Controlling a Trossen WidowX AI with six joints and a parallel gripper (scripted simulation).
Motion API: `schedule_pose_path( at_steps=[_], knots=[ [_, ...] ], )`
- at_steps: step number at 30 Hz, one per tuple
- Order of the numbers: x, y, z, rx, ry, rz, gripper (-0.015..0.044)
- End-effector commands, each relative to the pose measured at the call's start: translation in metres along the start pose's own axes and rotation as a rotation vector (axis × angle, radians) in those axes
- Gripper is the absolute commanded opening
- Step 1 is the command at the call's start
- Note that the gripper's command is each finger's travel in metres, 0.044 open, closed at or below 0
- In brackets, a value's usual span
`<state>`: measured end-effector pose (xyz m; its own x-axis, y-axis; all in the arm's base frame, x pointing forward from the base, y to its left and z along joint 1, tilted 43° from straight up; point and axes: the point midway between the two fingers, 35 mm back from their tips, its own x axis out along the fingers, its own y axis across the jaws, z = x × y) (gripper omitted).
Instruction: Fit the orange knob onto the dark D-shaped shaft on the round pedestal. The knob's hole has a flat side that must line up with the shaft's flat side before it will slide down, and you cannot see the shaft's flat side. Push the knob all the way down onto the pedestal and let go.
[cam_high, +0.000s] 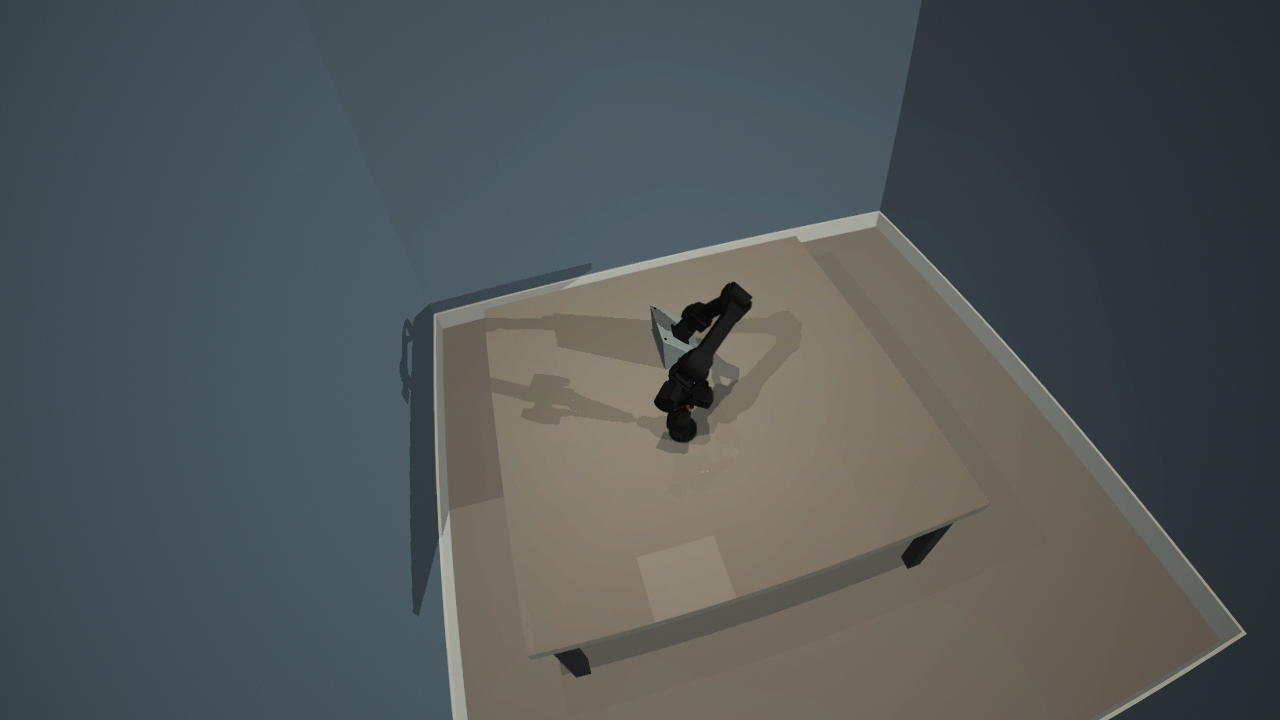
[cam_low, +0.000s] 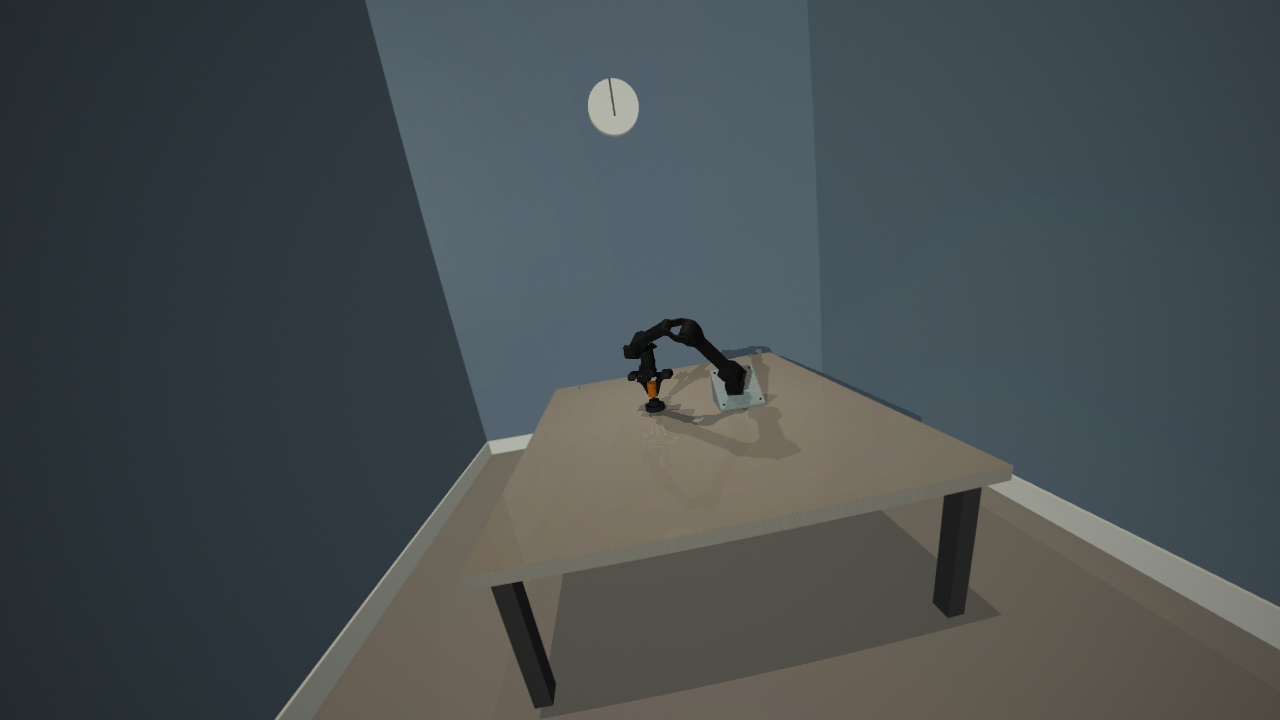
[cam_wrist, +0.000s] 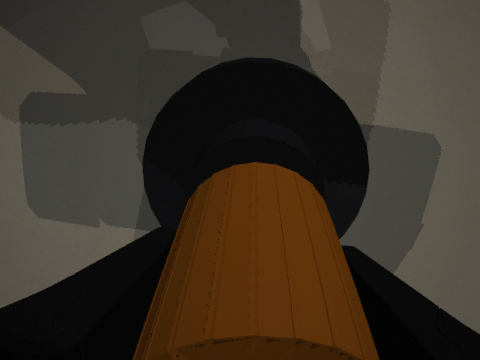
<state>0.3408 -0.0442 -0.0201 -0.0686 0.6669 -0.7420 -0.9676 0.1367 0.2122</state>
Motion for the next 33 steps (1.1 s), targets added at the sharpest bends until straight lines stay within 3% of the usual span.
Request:
schedule_pose_path(
  at_steps=[1, 10, 33],
  knots=[
    [-0.0035, -0.0021, 0.0009, -0.003, -0.002, -0.004, 0.0],
    [-0.0056, -0.0048, 0.001, -0.213, -0.002, -0.005, 0.0],
    [0.0004, -0.0001, 0.0005, -0.213, -0.002, -0.005, 0.0]
  ],
)
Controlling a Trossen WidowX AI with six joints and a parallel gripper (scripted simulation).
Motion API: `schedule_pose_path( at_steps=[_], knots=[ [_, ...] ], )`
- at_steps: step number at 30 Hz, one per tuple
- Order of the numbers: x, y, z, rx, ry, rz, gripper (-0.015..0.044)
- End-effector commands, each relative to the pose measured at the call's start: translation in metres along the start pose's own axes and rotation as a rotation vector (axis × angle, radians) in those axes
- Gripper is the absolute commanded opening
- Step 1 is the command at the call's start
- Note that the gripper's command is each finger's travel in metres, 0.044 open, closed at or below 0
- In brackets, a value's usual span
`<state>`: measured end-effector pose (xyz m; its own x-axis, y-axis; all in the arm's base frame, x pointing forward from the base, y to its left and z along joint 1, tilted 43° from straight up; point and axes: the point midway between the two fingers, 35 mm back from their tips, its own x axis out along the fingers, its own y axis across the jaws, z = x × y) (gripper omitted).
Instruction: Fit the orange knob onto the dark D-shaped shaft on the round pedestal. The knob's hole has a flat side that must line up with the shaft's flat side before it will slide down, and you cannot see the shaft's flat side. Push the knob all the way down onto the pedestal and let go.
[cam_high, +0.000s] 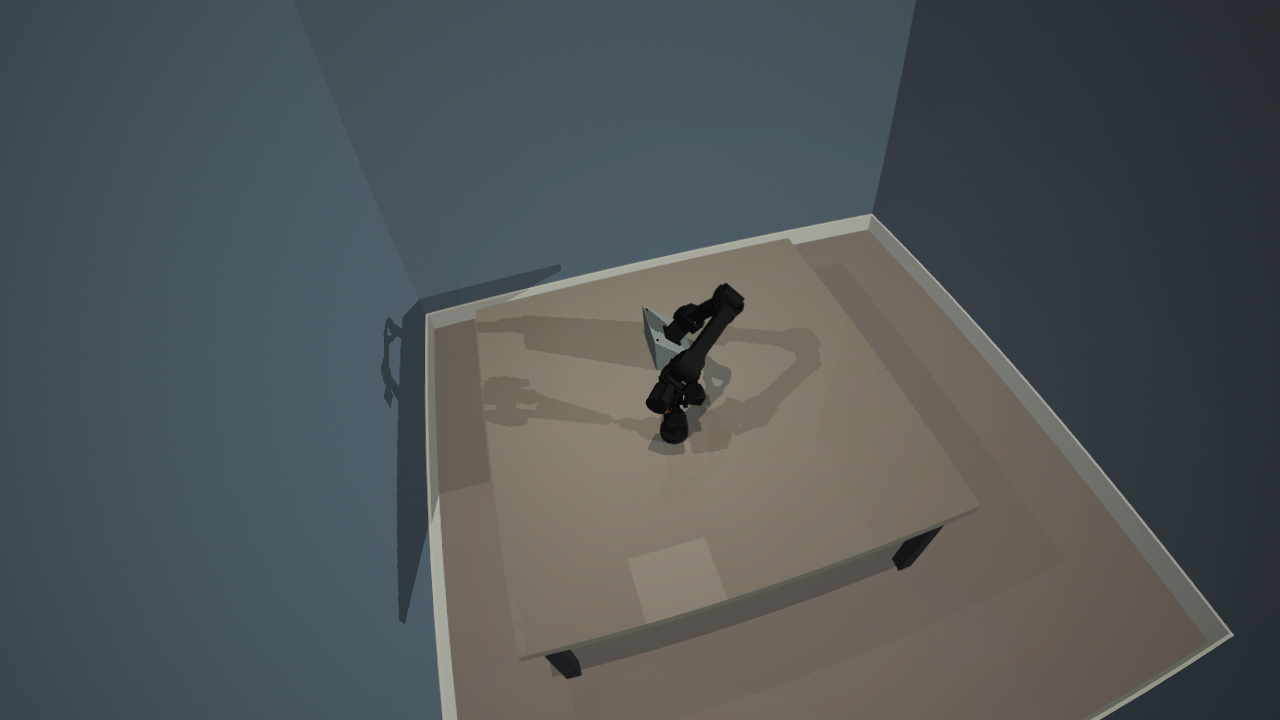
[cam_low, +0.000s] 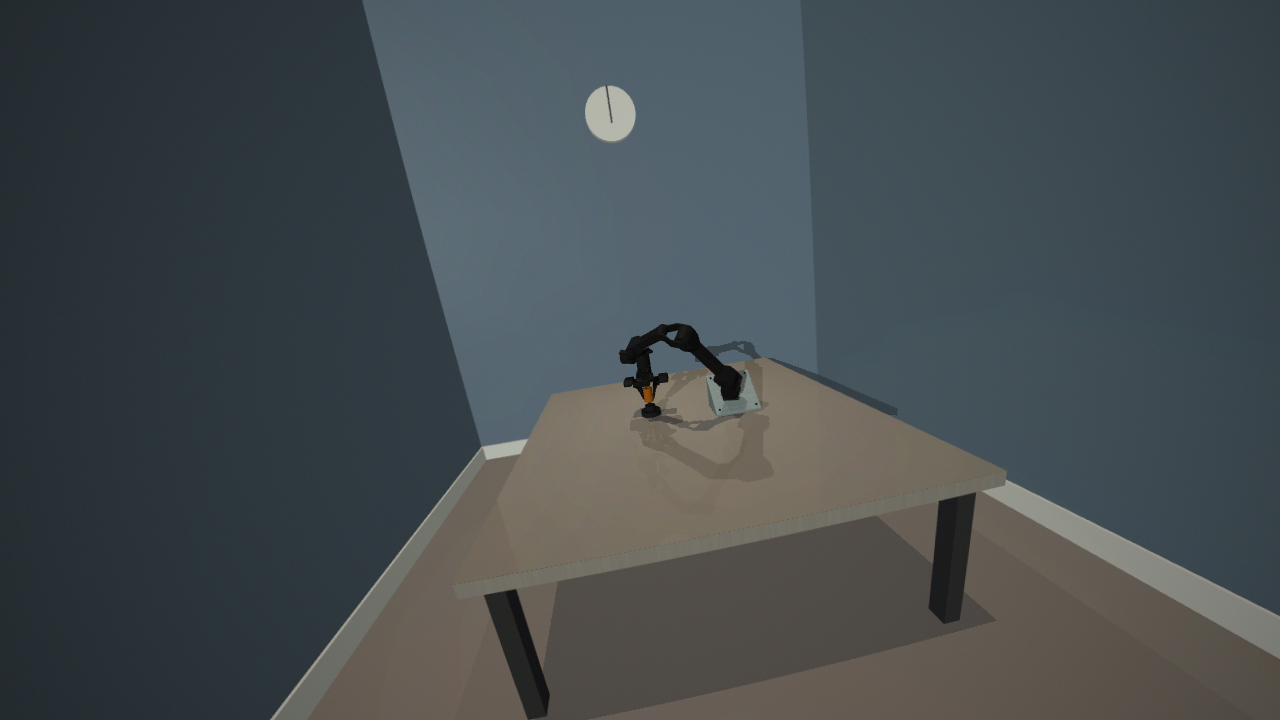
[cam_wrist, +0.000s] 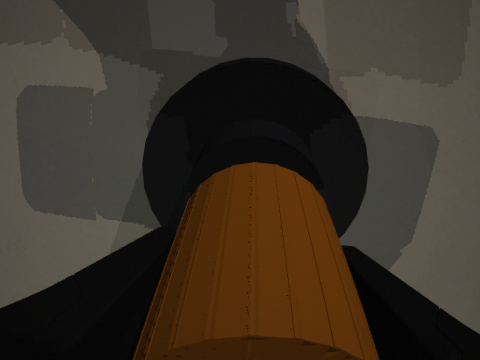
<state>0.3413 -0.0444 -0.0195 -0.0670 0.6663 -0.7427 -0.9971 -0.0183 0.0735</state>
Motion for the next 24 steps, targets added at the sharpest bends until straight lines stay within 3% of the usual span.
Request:
schedule_pose_path(
  at_steps=[1, 17, 24],
  knots=[
    [0.0012, 0.0001, 0.0003, -0.002, -0.003, -0.003, 0.0],
    [-0.0034, -0.0022, 0.0003, -0.002, -0.002, -0.003, 0.0],
    [-0.0051, -0.0043, 0.0, -0.201, -0.002, -0.004, 0.0]
  ],
)
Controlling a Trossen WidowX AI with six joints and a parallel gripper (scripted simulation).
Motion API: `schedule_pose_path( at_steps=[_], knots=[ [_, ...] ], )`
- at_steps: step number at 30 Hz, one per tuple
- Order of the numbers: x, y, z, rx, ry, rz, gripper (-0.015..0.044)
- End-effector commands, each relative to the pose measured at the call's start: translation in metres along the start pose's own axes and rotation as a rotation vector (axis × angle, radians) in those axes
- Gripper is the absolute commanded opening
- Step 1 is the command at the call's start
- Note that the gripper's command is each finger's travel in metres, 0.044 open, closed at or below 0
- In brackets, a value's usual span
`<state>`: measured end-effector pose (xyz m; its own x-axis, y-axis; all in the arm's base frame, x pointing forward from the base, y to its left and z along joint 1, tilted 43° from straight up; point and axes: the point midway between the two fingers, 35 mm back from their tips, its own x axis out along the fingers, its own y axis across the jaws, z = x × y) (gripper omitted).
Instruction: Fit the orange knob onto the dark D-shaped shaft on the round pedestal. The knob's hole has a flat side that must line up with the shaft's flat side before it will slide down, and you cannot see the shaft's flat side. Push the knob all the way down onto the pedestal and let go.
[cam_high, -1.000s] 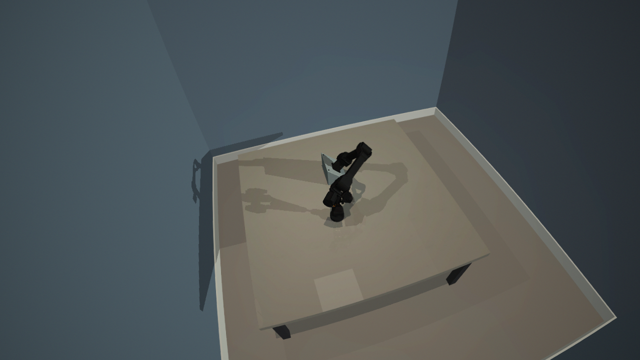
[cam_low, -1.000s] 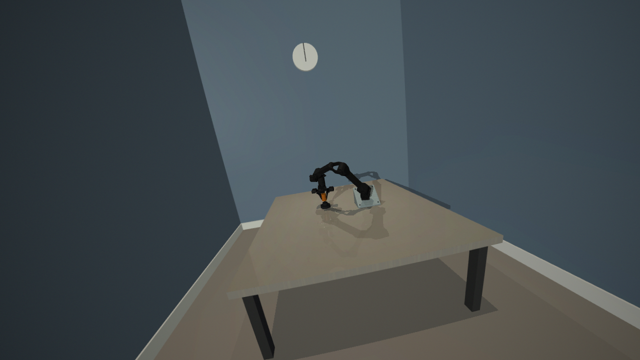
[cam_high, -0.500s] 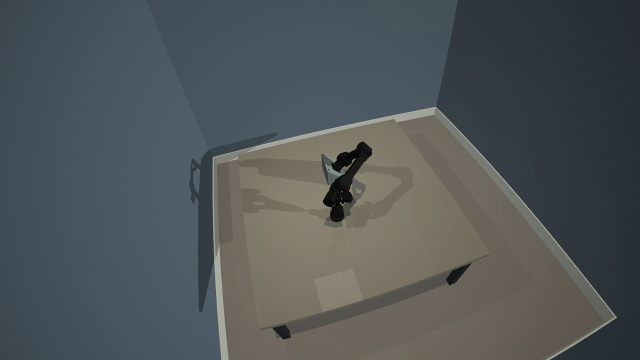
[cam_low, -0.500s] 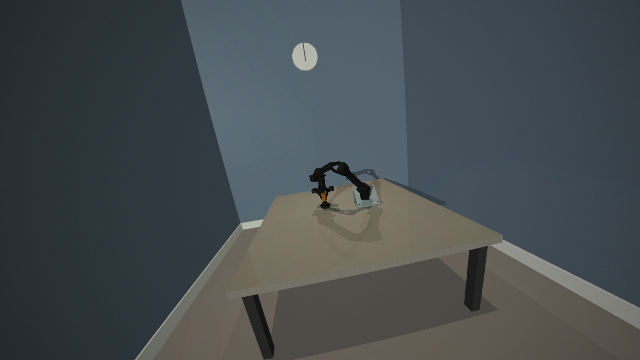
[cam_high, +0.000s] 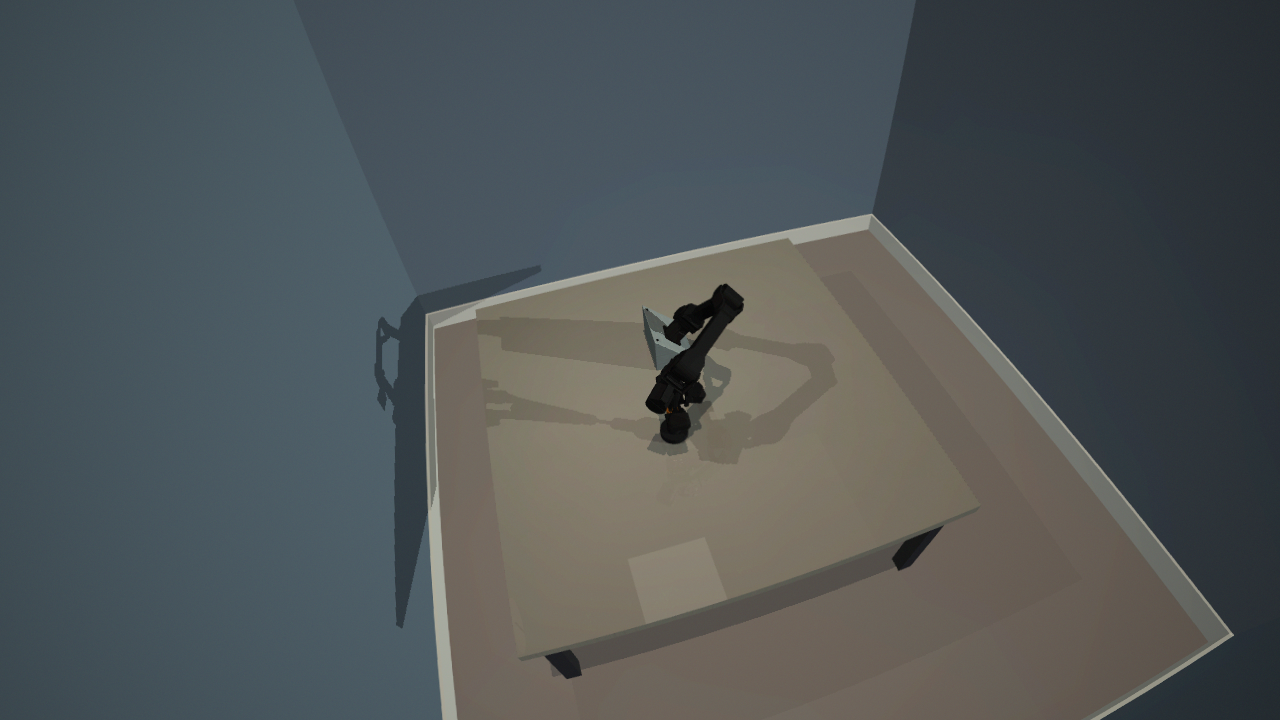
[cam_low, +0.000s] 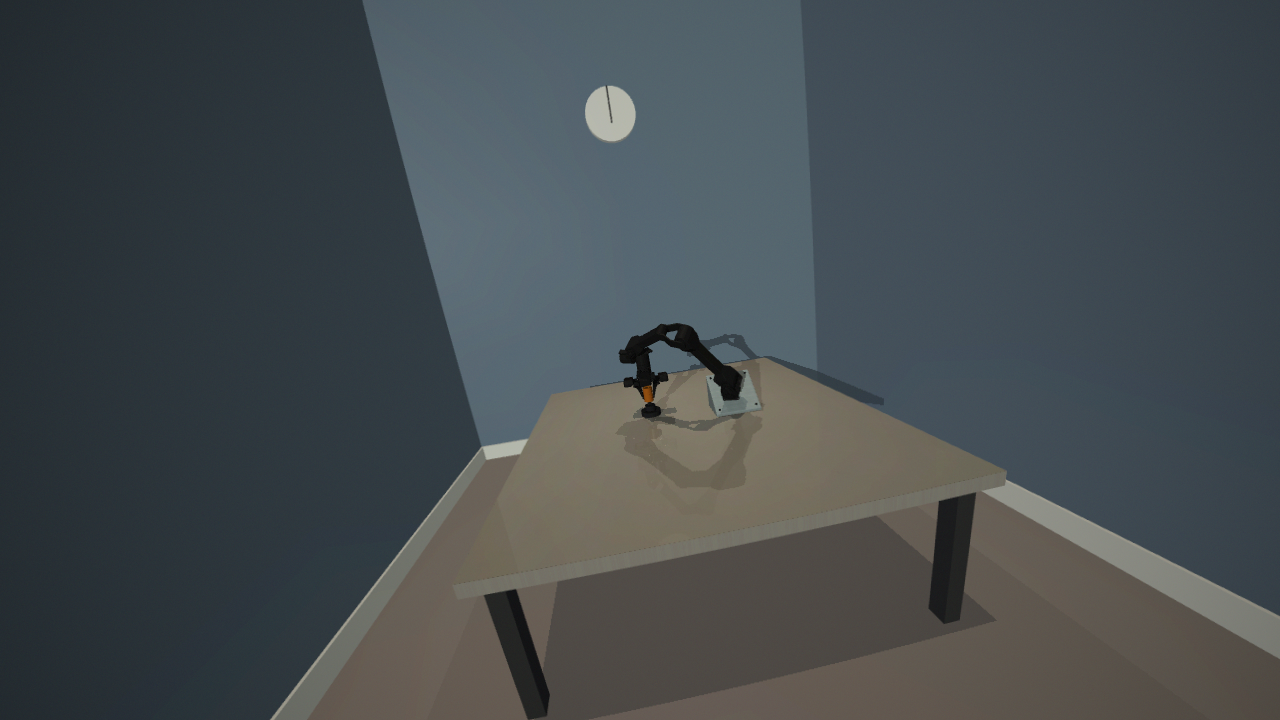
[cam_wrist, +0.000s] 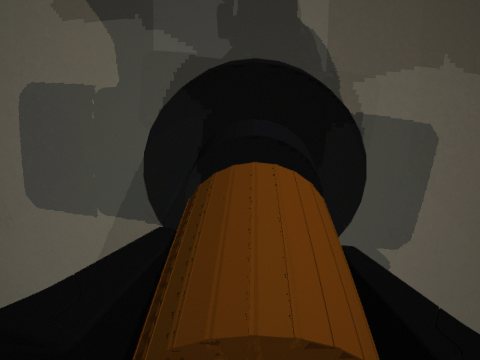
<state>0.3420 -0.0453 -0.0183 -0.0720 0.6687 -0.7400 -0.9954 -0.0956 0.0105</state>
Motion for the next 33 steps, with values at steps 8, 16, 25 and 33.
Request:
schedule_pose_path(
  at_steps=[8, 16, 25, 33],
  knots=[
    [-0.0013, -0.0029, -0.0005, -0.112, 0.002, -0.008, 0.0],
    [0.001, -0.0013, -0.0001, -0.112, 0.002, -0.008, 0.0],
    [0.0028, 0.0005, 0.0002, -0.112, 0.002, -0.008, 0.0],
    [0.0027, -0.0005, 0.0001, -0.112, 0.002, -0.008, 0.0]
  ],
)
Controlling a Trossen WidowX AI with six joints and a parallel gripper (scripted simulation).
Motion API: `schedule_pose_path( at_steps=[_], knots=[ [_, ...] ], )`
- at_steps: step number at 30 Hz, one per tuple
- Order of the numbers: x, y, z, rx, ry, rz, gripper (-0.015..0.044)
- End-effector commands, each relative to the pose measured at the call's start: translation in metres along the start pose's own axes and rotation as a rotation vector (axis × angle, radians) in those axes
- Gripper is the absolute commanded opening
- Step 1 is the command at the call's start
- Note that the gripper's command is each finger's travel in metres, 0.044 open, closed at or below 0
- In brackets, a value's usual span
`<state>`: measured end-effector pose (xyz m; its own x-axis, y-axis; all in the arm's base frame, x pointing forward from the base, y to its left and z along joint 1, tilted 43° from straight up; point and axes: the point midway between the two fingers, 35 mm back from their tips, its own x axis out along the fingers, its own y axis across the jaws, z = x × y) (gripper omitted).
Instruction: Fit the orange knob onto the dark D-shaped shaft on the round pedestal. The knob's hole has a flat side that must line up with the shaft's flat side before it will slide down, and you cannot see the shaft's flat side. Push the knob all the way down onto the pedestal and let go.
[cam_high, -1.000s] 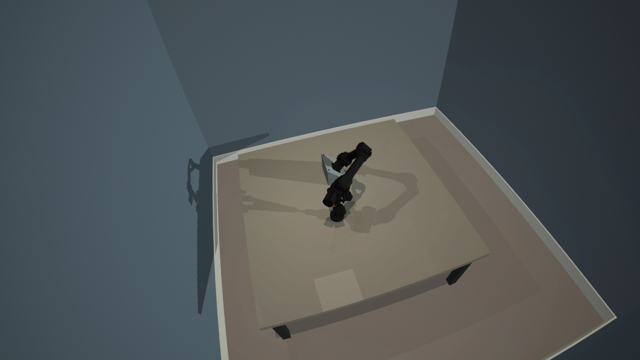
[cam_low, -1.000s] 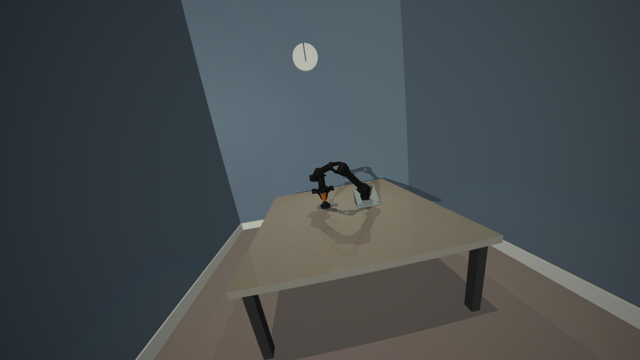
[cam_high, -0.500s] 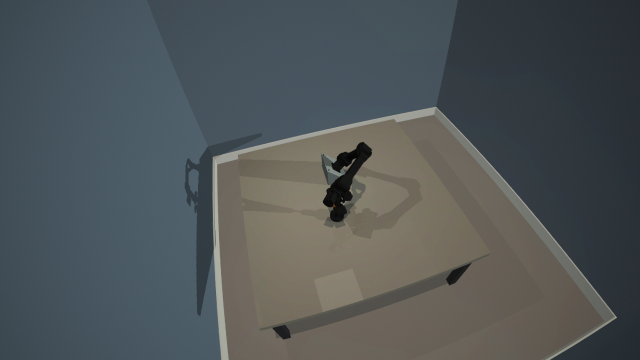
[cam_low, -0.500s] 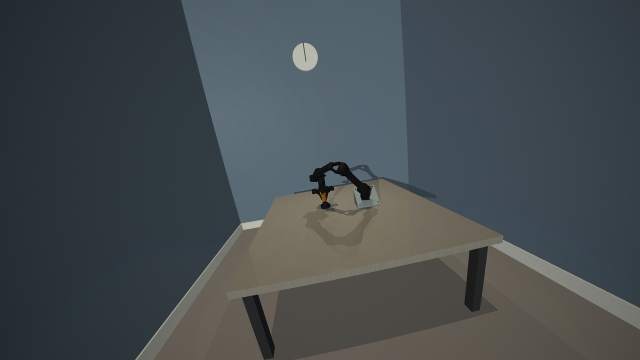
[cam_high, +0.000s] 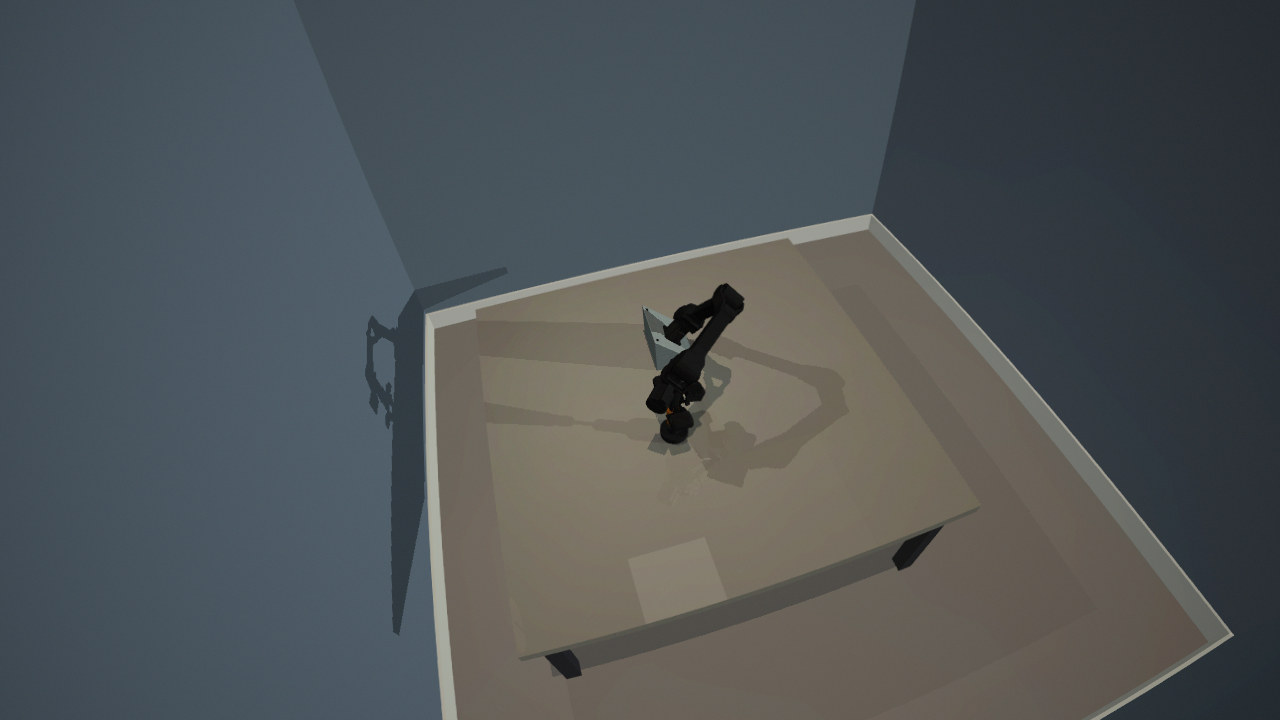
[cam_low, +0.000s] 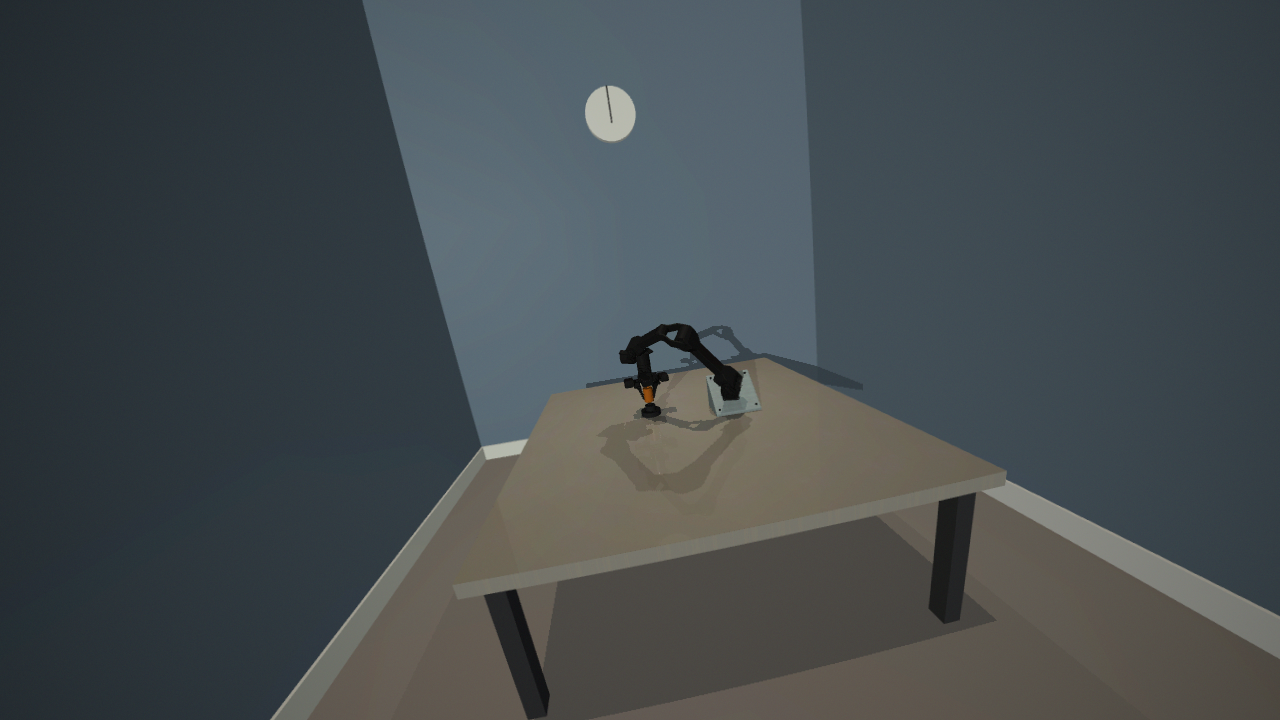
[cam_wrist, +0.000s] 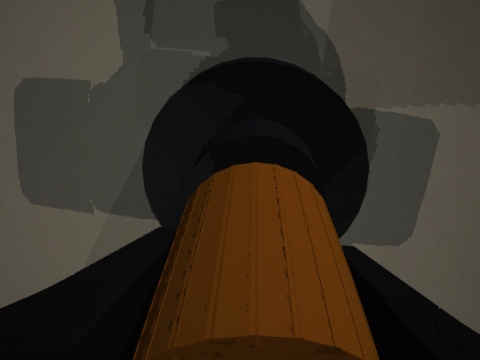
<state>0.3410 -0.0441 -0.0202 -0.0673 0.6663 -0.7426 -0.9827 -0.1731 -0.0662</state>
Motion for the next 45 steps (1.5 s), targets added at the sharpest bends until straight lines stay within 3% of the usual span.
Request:
schedule_pose_path(
  at_steps=[1, 9, 16, 45],
  knots=[
    [0.0004, -0.0014, 0.0003, -0.002, -0.002, -0.004, 0.0],
    [-0.0043, -0.0026, 0.0001, -0.011, -0.001, -0.004, 0.0],
    [-0.0058, -0.0048, -0.001, -0.212, -0.001, -0.004, 0.0],
    [-0.0001, -0.0012, 0.0003, -0.212, -0.001, -0.004, 0.0]
  ],
)
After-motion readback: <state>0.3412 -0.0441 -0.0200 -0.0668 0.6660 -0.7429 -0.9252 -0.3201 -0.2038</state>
